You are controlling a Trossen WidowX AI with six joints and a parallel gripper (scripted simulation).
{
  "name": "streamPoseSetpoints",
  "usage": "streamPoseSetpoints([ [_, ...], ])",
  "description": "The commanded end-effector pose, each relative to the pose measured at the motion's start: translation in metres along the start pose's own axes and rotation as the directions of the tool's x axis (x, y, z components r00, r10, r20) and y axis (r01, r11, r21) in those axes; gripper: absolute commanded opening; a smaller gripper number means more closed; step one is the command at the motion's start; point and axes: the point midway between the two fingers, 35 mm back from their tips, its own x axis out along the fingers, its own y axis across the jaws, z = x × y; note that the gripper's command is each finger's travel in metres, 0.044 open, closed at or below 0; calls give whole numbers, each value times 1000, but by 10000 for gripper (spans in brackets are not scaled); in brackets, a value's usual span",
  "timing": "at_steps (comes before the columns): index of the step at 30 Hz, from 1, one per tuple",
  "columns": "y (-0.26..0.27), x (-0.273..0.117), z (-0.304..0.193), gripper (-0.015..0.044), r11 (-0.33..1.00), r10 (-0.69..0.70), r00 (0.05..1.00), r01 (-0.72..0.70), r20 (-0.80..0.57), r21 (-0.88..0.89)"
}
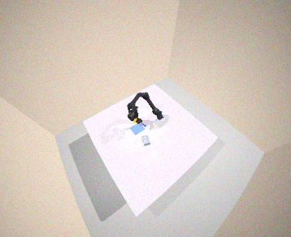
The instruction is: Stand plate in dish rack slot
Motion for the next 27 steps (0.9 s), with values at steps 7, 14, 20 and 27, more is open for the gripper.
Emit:
streamPoseSetpoints([
  [7, 59, -5, -7, 0, 985, -1, 1000, 2, -5, 170],
  [14, 117, -5, -24, 0, 929, 8, 1000, 0, -19, 371],
  [20, 122, -5, -26, 0, 921, 8, 1000, 1, -21, 390],
  [27, 124, 6, -28, 0, 943, 56, 996, -31, -67, 332],
])
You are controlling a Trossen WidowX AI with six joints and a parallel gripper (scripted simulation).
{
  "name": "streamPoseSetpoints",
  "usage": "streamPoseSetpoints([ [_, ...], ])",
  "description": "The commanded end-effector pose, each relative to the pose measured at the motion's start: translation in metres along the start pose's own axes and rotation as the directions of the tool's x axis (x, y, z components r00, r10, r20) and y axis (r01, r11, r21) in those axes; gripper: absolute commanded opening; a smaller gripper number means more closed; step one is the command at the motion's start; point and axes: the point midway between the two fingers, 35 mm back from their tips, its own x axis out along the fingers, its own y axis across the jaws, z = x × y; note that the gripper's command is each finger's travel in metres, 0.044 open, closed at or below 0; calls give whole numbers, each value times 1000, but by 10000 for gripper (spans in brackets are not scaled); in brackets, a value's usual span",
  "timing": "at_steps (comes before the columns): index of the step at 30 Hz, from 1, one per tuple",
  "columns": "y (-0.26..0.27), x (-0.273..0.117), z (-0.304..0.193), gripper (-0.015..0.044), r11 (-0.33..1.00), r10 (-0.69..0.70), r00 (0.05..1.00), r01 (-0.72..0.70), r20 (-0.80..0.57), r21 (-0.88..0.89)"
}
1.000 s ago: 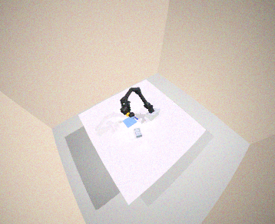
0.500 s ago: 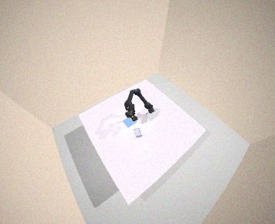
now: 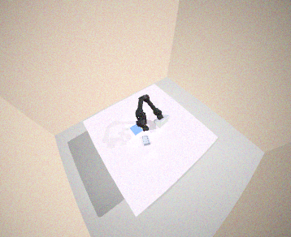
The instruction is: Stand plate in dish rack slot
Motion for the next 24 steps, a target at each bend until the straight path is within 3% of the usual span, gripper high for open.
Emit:
streamPoseSetpoints([
  [1, 1, 12, -3, 0, 998, 24, 998, -27, -59, -52],
  [24, 14, 72, -16, 0, 832, 294, 887, -421, -356, -361],
])
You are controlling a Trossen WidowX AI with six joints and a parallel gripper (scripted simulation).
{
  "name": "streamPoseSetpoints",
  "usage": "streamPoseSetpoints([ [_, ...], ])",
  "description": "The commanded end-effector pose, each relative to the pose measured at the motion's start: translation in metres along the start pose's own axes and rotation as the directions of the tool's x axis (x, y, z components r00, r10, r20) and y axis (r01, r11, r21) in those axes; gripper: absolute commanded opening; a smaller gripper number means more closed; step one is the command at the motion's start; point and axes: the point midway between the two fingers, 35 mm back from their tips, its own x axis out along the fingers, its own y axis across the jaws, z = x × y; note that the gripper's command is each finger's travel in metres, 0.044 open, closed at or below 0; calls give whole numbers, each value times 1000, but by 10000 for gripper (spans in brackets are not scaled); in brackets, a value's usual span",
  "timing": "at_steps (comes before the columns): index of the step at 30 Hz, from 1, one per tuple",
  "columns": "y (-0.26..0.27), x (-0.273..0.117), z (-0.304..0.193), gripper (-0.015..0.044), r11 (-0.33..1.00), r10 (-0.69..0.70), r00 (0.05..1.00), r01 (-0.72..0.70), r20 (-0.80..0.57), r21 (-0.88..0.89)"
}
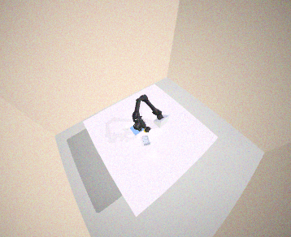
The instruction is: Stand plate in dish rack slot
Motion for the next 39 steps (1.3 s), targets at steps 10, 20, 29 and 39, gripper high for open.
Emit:
streamPoseSetpoints([
  [10, -2, 28, 4, 0, 940, 240, 970, -240, -31, -244],
  [20, -1, 42, 10, 0, 835, 412, 911, -374, 7, -403],
  [29, -4, 51, 15, 0, 716, 546, 835, -424, 66, -554],
  [39, -11, 58, 19, 0, 577, 659, 740, -381, 136, -722],
])
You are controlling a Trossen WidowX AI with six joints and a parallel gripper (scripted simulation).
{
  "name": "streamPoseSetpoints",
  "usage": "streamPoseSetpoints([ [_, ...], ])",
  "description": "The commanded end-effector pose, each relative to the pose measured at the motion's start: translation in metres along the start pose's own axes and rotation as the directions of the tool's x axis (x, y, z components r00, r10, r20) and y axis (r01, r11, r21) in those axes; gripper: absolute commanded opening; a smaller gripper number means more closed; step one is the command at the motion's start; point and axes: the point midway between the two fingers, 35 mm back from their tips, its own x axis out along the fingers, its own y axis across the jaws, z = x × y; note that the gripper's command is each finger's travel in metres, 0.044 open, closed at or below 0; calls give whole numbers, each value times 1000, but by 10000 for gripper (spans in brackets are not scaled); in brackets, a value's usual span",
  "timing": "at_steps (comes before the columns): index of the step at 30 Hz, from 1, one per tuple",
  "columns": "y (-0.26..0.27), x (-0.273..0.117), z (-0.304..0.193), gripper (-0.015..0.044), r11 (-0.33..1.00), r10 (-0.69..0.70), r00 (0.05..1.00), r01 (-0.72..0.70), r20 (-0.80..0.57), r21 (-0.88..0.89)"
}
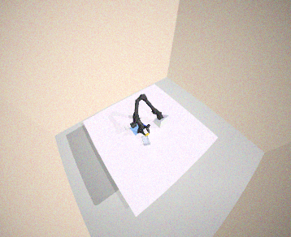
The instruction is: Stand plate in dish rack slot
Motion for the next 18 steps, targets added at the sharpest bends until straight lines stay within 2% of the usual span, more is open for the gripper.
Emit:
streamPoseSetpoints([
  [1, -4, 0, -2, 0, 995, 28, 997, -21, 72, -99],
  [9, -11, -2, -6, 0, 961, 60, 979, -3, 197, -276],
  [18, -19, -7, -10, 0, 885, 78, 938, 90, 337, -456],
])
